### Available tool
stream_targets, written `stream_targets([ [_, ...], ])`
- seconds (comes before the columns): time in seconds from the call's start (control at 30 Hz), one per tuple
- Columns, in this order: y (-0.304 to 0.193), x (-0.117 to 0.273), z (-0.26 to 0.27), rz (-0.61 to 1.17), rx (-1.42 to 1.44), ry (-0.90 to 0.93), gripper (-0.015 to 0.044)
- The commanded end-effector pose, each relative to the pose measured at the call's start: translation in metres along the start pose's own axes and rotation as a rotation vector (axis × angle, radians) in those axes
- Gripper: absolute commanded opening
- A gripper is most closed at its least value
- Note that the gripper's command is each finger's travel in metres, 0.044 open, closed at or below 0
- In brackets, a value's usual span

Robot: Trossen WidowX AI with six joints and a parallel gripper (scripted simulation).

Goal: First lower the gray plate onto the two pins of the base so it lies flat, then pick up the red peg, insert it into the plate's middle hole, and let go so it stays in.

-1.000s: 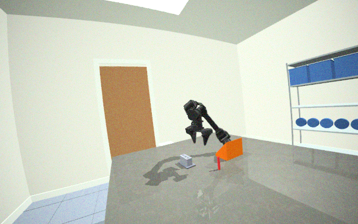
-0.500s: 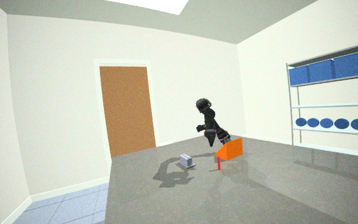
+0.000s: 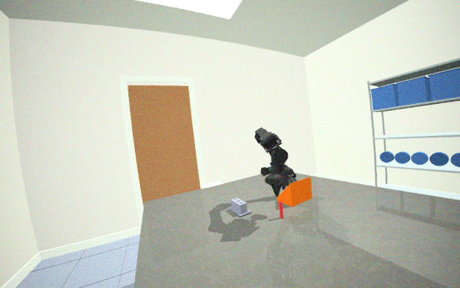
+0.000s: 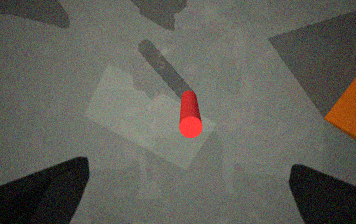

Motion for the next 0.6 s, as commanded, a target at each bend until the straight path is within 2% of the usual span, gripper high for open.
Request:
stream_targets([
  [0.0, 0.002, -0.013, -0.001, -0.005, -0.001, -0.007, 0.044],
  [0.57, 0.004, -0.044, 0.001, -0.006, -0.001, -0.007, 0.044],
])
Point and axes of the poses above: the point midway between the two fingers, 35 mm back from their tips, its own x axis back along the fingers, its own z axis across the jaws, y = z × x, the point moved 10 cm from there along x, back along the fingers, and after that the axes turned 1 degree about x, right-handed, at the moved point
